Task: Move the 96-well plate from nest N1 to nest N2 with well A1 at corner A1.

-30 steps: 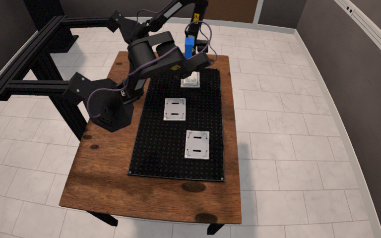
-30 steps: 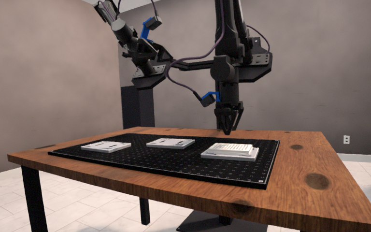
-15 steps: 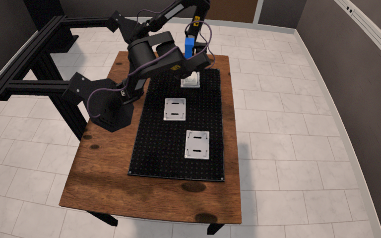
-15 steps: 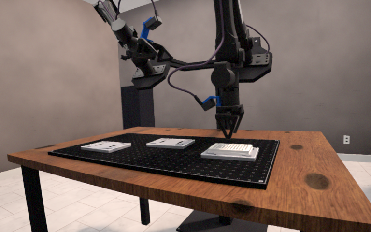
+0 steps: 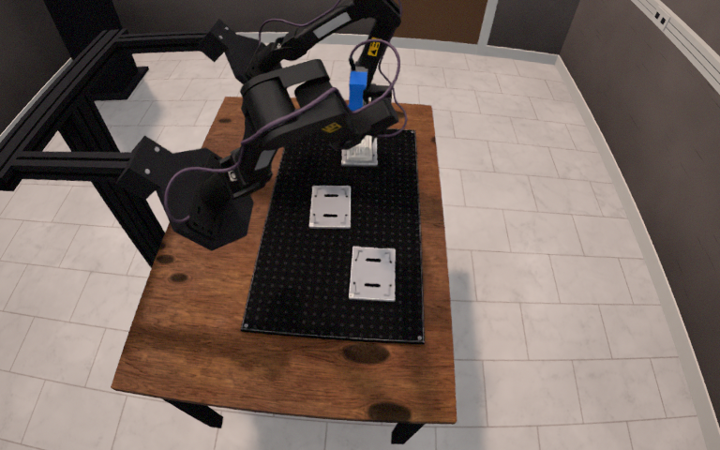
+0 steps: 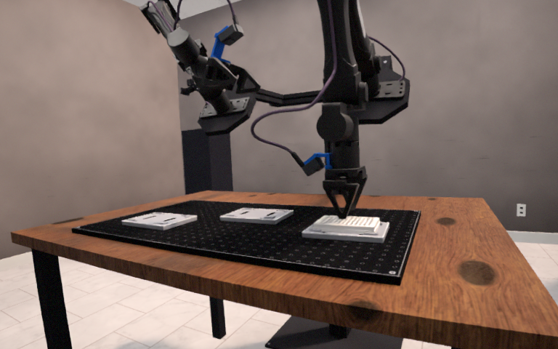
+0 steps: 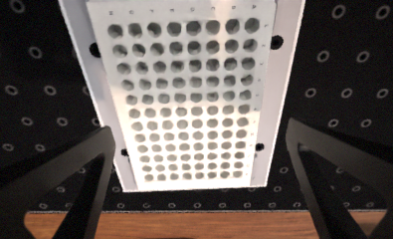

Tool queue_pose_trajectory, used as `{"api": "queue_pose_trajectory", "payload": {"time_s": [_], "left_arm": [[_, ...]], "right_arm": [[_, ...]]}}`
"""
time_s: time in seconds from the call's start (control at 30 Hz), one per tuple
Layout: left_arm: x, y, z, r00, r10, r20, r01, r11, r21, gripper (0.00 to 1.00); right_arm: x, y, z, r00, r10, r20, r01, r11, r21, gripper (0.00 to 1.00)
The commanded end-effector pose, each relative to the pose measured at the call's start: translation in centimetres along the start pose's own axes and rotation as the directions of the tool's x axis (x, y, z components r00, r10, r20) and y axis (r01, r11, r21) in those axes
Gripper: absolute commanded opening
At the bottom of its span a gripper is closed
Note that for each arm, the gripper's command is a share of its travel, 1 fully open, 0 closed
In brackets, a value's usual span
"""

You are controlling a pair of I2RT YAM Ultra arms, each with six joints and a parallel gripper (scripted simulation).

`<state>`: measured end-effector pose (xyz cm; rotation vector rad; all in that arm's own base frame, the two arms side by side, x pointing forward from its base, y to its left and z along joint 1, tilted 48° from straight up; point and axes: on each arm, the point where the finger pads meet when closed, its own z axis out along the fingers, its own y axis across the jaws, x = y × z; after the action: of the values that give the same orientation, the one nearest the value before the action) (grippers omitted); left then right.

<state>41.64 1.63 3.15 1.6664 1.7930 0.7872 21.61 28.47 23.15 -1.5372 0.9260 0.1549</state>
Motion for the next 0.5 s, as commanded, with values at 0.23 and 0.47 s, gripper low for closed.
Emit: {"api": "queue_pose_trajectory", "payload": {"time_s": [0.23, 0.47], "left_arm": [[-0.3, 1.0, 1.5, 1.000, 0.010, 0.011, -0.010, 1.000, -0.025, 1.00], [-0.3, 1.0, 2.1, 1.000, 0.010, 0.011, -0.010, 1.000, -0.025, 1.00]], "right_arm": [[-1.3, -0.1, -0.3, 0.999, -0.017, 0.044, 0.018, 1.000, 0.000, 1.00], [-1.3, -0.1, -0.3, 0.999, -0.017, 0.044, 0.018, 1.000, 0.000, 1.00]]}}
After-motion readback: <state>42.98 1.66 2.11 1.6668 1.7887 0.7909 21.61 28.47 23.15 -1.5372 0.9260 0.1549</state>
